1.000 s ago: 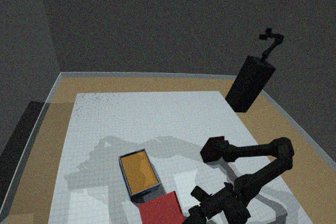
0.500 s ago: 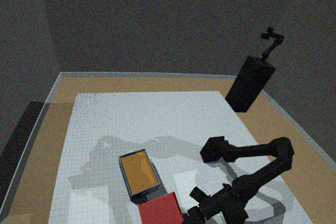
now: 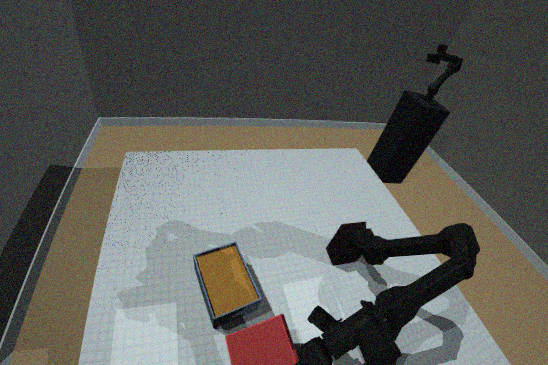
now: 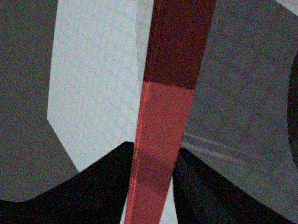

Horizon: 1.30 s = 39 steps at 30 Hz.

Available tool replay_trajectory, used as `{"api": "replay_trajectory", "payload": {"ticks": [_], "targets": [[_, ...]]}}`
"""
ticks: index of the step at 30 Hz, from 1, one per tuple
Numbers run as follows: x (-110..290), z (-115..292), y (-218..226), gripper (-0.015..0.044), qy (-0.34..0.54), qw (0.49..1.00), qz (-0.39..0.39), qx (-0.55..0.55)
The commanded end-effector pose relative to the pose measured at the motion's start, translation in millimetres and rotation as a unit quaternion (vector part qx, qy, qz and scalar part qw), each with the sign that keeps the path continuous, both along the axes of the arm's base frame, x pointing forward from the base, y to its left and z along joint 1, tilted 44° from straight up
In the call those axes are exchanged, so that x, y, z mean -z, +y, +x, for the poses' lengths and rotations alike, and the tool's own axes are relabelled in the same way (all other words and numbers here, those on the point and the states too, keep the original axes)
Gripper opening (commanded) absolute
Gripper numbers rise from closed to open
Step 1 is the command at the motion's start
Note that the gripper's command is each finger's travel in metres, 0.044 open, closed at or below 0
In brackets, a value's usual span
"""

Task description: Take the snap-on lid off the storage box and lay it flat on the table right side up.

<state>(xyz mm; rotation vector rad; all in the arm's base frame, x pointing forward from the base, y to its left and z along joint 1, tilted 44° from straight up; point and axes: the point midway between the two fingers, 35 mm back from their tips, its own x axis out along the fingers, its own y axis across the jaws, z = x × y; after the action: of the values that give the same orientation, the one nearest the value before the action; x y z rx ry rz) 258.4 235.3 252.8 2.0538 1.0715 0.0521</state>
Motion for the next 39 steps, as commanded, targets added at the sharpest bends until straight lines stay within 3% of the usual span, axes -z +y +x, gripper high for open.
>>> {"api": "replay_trajectory", "payload": {"ticks": [1, 39], "targets": [[2, 1, 1, 0.0000, -0.001, 1.000, 0.001, 0.005], [23, -2, 22, 0.0000, 0.000, 1.000, 0.002, 0.005]]}}
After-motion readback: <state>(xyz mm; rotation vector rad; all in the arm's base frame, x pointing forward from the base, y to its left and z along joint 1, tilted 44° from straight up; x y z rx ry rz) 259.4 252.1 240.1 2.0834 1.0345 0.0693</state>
